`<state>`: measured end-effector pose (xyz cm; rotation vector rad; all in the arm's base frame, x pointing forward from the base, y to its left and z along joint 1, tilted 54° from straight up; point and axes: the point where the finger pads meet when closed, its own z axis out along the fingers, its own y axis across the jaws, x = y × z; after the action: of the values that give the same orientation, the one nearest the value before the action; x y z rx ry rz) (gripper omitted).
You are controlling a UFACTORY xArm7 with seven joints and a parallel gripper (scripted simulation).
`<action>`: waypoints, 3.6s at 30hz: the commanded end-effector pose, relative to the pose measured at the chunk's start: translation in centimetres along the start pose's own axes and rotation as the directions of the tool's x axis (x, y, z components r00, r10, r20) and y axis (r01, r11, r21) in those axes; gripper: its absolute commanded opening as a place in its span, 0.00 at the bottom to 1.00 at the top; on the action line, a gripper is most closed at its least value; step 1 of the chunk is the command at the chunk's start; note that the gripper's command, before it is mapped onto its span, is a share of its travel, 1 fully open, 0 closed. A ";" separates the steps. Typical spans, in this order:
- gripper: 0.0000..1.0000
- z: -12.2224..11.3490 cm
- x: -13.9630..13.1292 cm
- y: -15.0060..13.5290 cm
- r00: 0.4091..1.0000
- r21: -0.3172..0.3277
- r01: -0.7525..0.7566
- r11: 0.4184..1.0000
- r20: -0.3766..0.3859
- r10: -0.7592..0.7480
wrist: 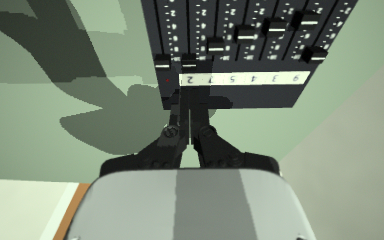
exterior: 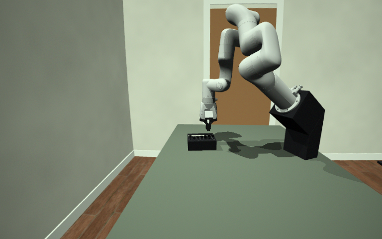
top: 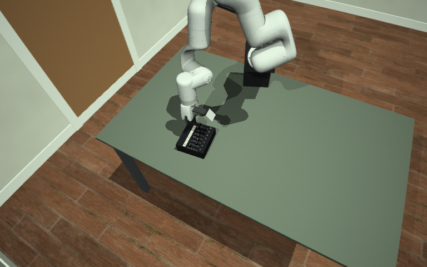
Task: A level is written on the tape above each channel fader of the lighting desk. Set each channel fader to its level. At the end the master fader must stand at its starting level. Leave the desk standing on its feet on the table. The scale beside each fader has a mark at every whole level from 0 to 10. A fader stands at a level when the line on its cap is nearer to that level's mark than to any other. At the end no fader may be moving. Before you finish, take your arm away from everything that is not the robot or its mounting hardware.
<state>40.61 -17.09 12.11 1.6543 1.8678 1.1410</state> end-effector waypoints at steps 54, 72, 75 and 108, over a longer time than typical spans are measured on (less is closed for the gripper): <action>0.00 1.3 -0.1 0.0 1.000 -0.001 0.000 1.000 0.002 0.000; 0.00 1.3 -0.1 0.0 1.000 -0.001 0.000 1.000 0.002 0.000; 0.00 1.3 -0.2 0.0 1.000 -0.001 0.000 1.000 0.002 0.000; 0.00 1.3 -0.2 0.1 1.000 -0.001 0.000 1.000 0.002 0.000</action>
<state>41.67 -16.78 11.31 1.6543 1.8676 1.1408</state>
